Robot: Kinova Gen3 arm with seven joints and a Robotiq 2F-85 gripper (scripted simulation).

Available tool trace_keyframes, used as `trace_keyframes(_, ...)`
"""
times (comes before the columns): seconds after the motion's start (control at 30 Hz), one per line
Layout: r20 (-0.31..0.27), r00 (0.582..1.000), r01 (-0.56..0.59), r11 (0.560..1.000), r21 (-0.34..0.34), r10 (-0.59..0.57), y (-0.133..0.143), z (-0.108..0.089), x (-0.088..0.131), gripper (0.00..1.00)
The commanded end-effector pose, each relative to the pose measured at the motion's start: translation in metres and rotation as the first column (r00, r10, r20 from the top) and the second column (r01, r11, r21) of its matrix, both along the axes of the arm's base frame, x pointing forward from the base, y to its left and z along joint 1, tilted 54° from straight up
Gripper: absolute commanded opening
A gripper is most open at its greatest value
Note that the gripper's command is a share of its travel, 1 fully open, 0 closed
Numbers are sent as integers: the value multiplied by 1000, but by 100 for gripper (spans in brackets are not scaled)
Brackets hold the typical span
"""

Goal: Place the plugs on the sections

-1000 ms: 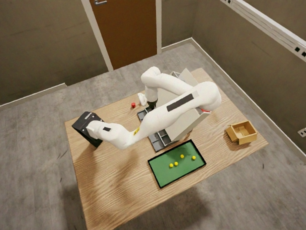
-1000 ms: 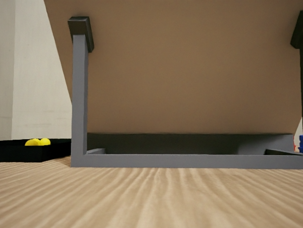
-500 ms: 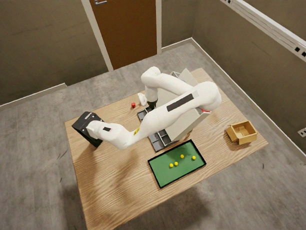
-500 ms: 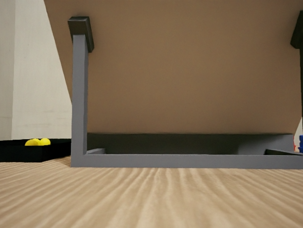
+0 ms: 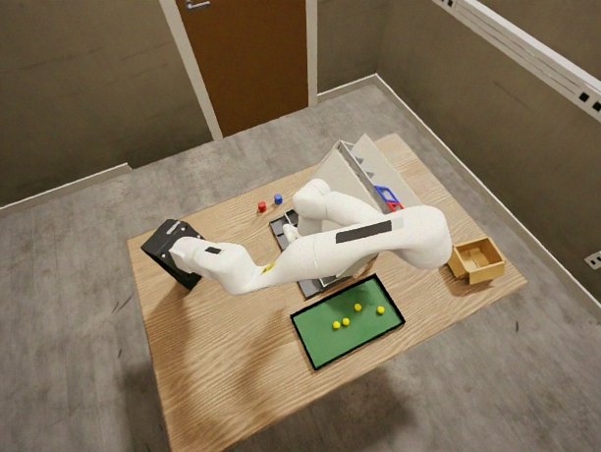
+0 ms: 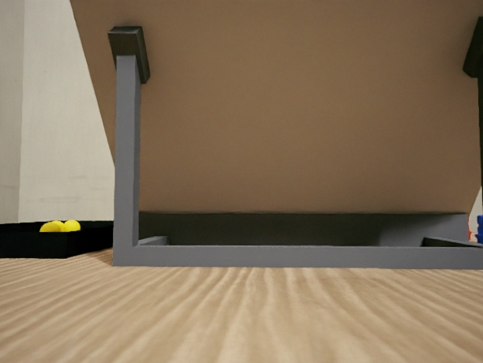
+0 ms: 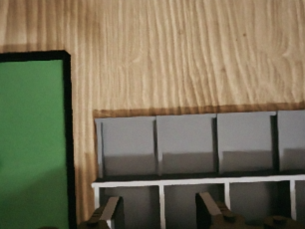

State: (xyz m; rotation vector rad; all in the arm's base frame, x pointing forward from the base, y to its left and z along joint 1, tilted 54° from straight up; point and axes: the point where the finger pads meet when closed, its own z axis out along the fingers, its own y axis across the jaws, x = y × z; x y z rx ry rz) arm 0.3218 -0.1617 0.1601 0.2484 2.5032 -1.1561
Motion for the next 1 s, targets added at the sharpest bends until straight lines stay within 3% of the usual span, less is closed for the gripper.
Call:
trace_keyframes(0.0,10,1000,-16,1000,18,16,-18,4,6,50)
trace_keyframes(0.07,10,1000,-16,1000,18,16,-18,4,6,50)
trace_keyframes(0.1,1,1000,-5,1000,2,5,-61,16,-1,50)
trace_keyframes(0.63,1,1000,-5,1000,2,5,-61,16,-1,50)
trace_keyframes(0.67,0,1000,-7,1000,1,7,-117,52,-20,50)
trace_keyframes(0.8,0,1000,-7,1000,1,7,-132,61,-25,50)
trace_keyframes(0.97,0,1000,-7,1000,1,7,-181,92,-41,50)
